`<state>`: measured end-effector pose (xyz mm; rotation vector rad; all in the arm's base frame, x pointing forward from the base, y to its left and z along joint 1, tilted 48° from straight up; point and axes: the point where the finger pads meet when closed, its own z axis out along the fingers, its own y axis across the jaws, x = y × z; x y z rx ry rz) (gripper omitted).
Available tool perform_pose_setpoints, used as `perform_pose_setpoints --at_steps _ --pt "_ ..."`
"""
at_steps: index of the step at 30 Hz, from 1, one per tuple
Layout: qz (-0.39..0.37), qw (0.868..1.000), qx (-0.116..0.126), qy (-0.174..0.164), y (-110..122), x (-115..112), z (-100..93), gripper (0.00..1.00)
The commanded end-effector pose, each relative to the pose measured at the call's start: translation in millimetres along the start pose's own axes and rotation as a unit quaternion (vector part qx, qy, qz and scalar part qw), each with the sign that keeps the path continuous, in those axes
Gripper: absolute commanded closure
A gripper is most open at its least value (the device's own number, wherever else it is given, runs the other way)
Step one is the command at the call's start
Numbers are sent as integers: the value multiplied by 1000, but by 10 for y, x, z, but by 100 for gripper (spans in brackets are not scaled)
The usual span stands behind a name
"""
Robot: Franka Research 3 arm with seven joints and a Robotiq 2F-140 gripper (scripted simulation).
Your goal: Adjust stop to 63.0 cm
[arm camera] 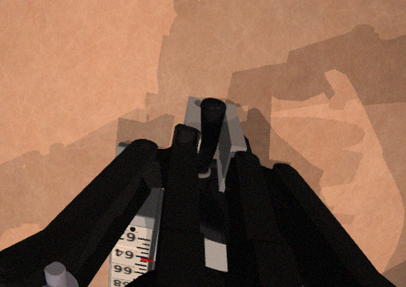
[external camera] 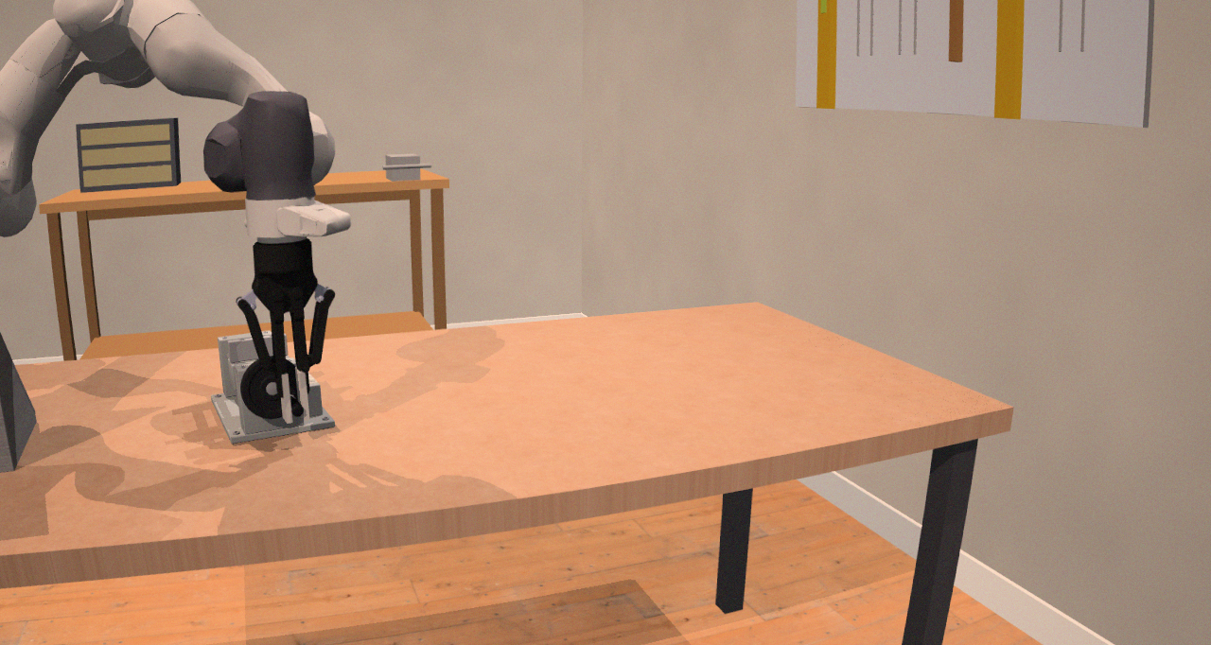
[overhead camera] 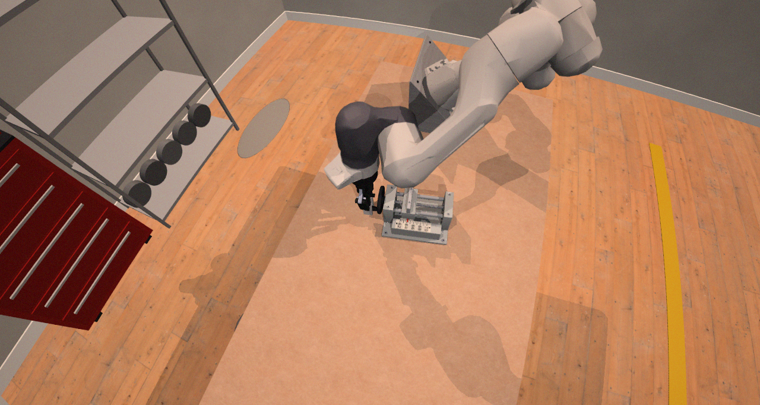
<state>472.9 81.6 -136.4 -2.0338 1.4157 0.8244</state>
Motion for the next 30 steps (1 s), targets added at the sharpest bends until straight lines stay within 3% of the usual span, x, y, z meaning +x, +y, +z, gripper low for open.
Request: perform_pose_setpoints --at_steps 1,30 --pt "-2 1000 0 -1 46 -2 53 96" --pt "-2 1000 0 -1 144 -2 100 96"
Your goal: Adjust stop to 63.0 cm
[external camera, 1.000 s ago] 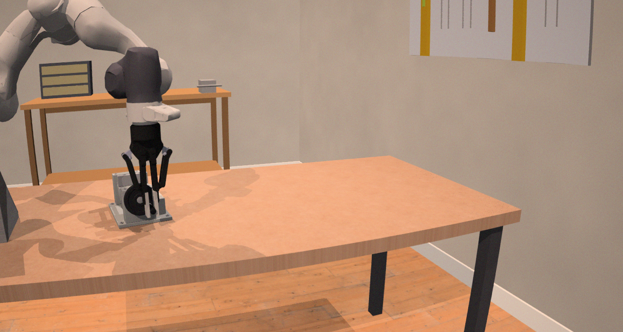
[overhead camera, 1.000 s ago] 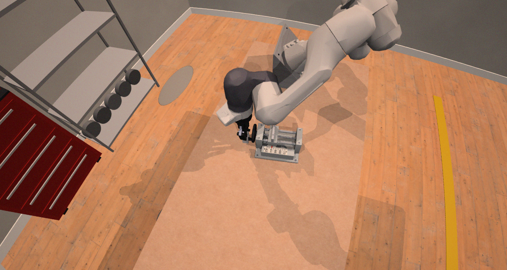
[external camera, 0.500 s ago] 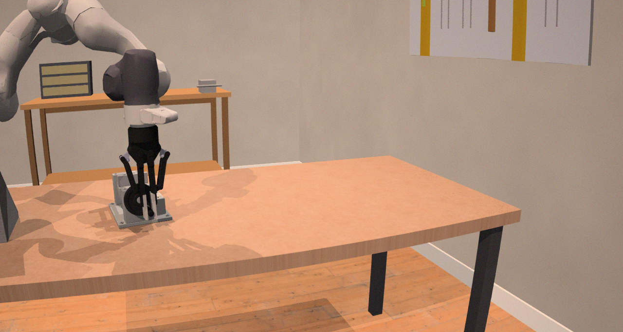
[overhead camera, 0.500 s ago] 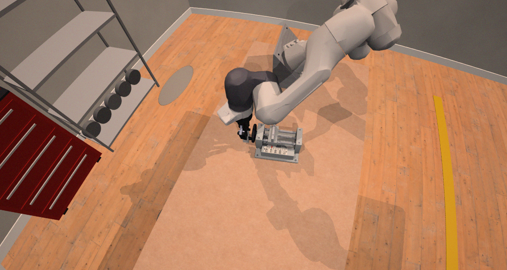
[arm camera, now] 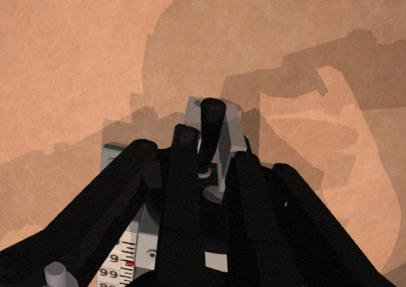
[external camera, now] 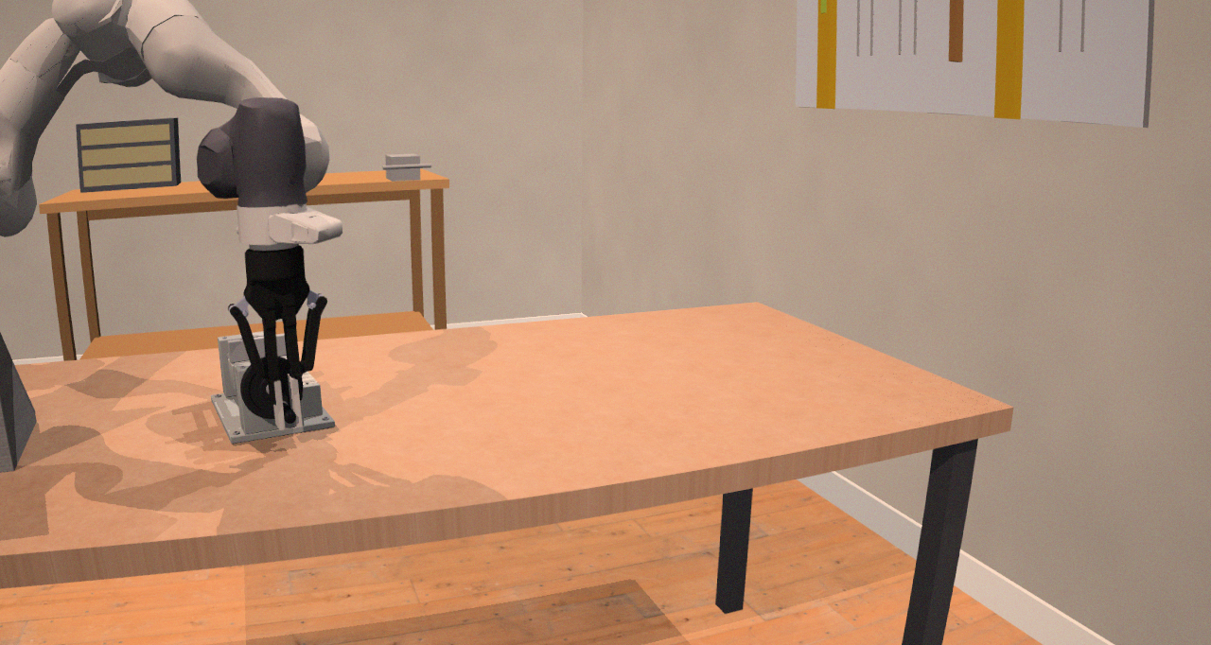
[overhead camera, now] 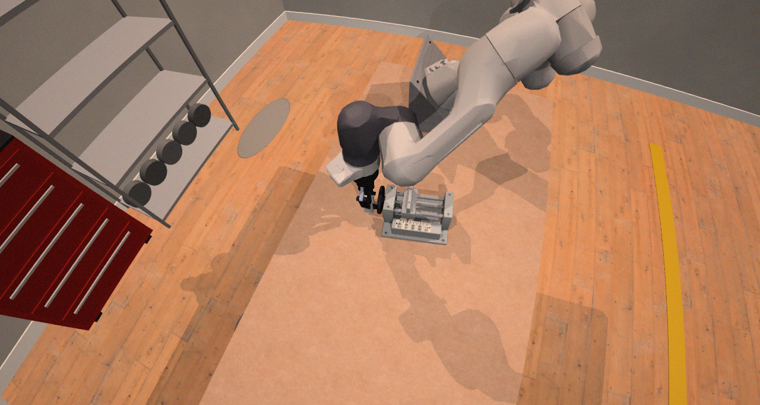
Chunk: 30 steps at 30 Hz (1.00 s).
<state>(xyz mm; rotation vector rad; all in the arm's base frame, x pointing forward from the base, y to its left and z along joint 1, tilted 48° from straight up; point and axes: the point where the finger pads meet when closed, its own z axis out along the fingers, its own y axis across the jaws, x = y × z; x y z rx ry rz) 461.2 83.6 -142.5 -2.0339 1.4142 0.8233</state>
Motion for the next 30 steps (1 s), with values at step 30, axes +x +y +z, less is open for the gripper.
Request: perform_pose_setpoints --at_steps 30 --pt "-1 1000 -1 -1 62 -2 30 96"
